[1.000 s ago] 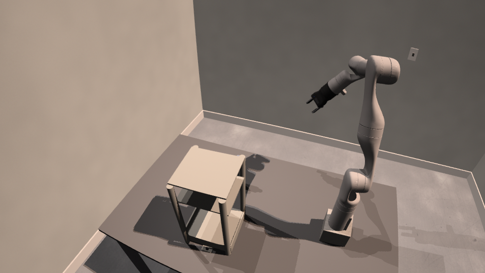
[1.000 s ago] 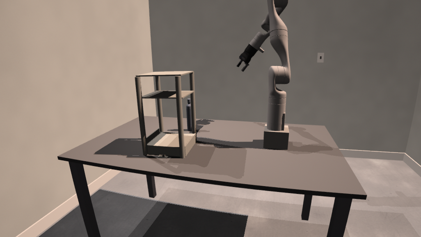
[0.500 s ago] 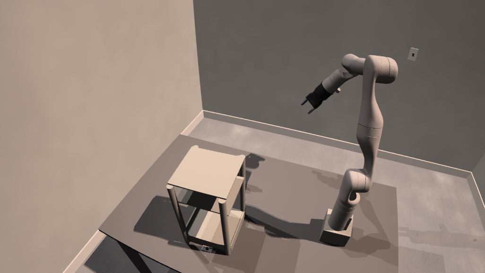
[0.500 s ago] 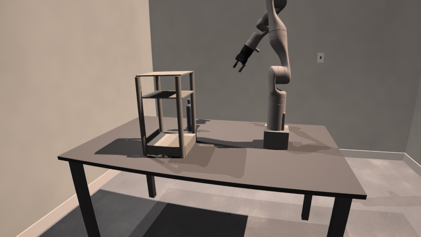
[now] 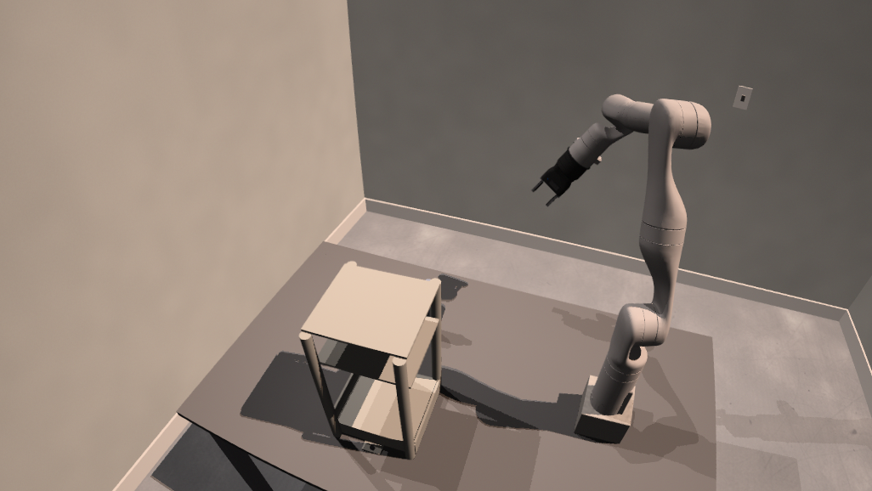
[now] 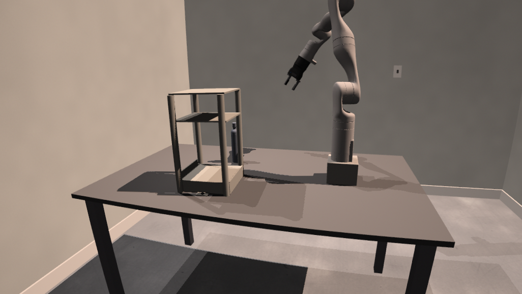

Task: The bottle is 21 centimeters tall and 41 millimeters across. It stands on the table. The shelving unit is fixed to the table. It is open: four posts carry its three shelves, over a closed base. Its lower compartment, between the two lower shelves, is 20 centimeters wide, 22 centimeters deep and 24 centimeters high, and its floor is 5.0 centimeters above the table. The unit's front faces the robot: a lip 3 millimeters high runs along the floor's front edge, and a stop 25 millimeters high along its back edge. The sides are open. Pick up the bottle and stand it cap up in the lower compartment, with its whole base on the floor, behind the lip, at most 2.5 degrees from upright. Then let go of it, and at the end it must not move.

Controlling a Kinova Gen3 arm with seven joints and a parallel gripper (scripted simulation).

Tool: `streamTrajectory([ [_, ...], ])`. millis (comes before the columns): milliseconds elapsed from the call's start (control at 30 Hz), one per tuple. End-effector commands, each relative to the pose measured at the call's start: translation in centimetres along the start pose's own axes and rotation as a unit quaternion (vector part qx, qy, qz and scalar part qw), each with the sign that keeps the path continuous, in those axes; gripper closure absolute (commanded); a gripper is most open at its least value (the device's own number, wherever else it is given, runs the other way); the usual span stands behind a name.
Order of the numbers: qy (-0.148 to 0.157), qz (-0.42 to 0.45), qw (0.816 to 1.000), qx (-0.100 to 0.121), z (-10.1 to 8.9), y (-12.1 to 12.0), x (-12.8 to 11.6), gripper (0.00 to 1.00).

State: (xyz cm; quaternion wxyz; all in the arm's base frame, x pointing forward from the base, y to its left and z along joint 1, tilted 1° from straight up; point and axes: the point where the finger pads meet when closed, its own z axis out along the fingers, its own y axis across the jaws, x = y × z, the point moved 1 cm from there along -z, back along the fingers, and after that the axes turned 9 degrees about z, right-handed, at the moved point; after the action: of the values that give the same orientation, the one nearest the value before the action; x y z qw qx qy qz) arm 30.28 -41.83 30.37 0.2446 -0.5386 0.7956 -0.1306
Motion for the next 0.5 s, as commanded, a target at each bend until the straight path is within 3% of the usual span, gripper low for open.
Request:
streamTrajectory([
  [0,-0.006,-0.031,0.999,-0.011,0.9,-0.8,-1.1,0.0],
  [233,-0.006,-0.031,0.999,-0.011,0.9,-0.8,-1.1,0.0],
  [267,-0.012,-0.073,0.997,-0.027,2.0,-1.5,-2.3,0.0],
  [467,-0.012,-0.073,0.997,-0.027,2.0,-1.5,-2.3,0.0],
])
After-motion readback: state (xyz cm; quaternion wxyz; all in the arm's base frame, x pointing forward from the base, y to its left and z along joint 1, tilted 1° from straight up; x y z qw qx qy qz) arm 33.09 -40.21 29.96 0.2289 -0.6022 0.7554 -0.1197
